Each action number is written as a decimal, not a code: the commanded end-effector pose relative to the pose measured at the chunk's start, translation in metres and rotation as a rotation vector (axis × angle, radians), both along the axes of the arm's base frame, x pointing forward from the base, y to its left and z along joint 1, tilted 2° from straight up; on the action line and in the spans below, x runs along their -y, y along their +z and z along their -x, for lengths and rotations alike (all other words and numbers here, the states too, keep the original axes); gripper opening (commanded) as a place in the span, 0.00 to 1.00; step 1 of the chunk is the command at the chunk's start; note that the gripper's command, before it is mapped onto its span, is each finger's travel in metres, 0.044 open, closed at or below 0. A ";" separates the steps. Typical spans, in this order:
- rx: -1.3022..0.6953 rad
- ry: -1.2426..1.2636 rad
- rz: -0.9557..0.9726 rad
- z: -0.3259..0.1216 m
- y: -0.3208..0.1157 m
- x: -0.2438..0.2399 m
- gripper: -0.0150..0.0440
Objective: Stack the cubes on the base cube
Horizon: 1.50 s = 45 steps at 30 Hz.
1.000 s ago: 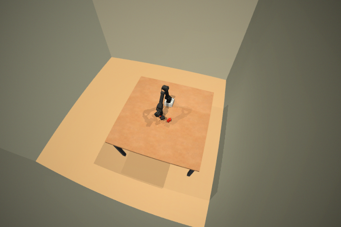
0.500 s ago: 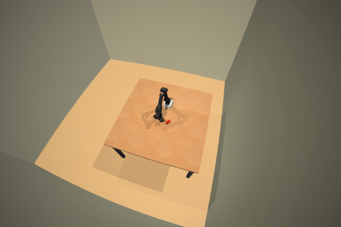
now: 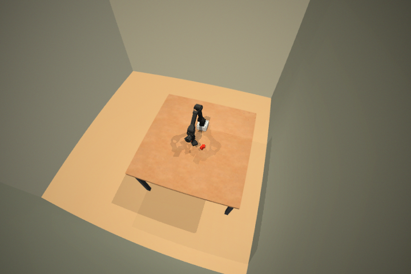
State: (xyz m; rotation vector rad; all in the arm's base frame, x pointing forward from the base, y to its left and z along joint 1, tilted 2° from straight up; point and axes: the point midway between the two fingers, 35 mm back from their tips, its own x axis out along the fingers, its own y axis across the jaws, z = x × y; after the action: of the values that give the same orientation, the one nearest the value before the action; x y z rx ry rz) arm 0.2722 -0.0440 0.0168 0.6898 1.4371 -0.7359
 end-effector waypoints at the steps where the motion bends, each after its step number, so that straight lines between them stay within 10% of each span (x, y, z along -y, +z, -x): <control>1: 0.008 -0.002 0.003 -0.002 0.016 0.000 0.43; 45: 0.018 -0.278 -0.003 -0.023 0.066 -0.064 0.43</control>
State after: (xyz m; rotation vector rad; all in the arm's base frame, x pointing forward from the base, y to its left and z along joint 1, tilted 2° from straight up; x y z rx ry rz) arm 0.2907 0.0094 0.0858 0.8730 1.3526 -0.9013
